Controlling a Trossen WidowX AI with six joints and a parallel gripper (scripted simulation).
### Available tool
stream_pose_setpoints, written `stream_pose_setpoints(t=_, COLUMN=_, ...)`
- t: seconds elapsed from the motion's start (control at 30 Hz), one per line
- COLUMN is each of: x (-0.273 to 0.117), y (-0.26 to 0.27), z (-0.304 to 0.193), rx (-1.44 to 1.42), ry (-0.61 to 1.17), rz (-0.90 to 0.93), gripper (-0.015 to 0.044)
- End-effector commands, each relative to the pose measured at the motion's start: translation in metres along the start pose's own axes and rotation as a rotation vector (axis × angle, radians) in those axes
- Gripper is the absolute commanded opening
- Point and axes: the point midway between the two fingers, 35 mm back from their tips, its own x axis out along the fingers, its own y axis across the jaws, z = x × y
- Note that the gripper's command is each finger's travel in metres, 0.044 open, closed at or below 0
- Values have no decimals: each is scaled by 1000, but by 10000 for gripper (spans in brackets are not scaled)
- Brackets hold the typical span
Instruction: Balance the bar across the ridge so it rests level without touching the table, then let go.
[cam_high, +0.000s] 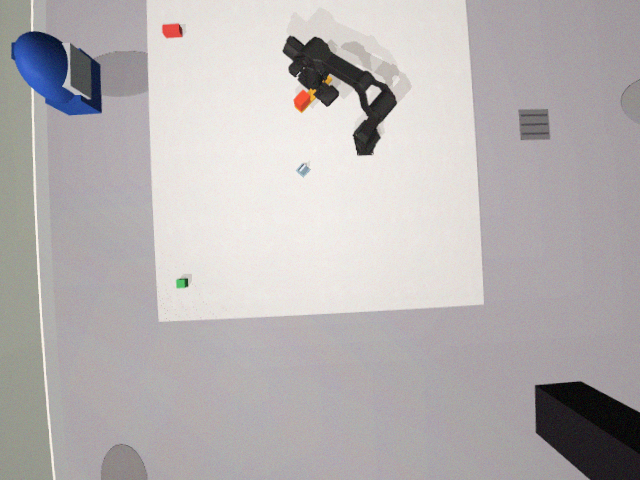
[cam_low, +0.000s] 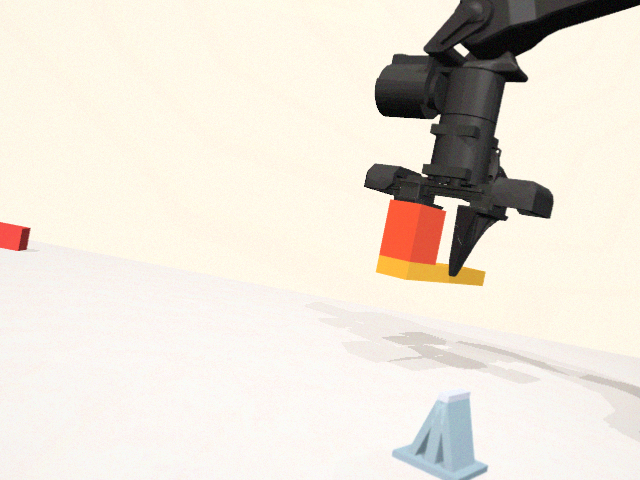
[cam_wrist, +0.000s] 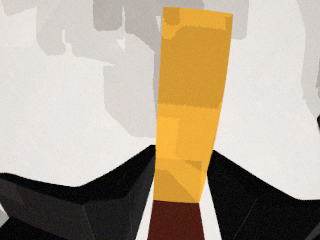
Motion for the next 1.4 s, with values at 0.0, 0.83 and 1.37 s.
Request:
stream_pose_setpoints(t=0.0, x=0, y=-3, z=-10, rx=-160, ry=4, rz=-2, gripper=0)
stream_pose_setpoints(t=0.83, x=-1, y=-16, z=-62, rx=-1159, ry=10, rz=2, gripper=0)
stream_pose_setpoints(t=1.37, x=-2, y=-26, z=-94, rx=-1799, ry=12, rz=7, gripper=0)
